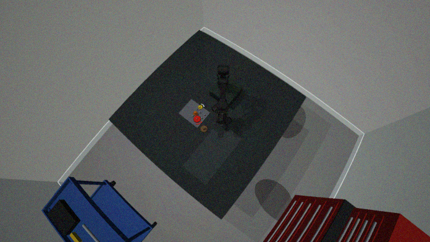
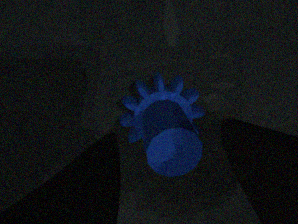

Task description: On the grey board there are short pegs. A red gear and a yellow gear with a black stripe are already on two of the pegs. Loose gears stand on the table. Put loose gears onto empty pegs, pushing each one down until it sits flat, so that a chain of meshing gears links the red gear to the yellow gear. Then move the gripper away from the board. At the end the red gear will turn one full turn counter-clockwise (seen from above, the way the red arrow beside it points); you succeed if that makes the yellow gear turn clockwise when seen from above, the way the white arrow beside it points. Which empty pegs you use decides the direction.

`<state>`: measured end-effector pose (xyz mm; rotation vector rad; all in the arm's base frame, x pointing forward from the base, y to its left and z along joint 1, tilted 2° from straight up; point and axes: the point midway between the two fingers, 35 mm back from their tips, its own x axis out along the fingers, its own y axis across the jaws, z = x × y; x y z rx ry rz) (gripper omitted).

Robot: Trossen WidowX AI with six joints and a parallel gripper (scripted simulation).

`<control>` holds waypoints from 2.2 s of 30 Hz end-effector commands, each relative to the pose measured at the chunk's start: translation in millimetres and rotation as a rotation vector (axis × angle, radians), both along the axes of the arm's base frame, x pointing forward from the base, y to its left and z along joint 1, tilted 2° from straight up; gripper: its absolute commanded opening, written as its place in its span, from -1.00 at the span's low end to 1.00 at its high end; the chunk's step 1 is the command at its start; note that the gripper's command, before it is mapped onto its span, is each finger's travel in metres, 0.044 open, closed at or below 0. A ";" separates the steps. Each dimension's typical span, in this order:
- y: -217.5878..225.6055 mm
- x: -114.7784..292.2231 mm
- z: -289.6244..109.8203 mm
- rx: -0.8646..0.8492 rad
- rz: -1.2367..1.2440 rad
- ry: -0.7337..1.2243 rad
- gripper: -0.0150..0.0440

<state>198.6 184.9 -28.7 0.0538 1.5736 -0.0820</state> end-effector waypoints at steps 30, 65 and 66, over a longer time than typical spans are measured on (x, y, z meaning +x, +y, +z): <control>7.4 8.5 46.5 0.002 -0.001 -0.001 -0.49; 1.9 5.2 144.5 0.001 -0.003 -0.001 -0.49; 1.7 5.5 144.4 0.001 -0.003 -0.001 -0.49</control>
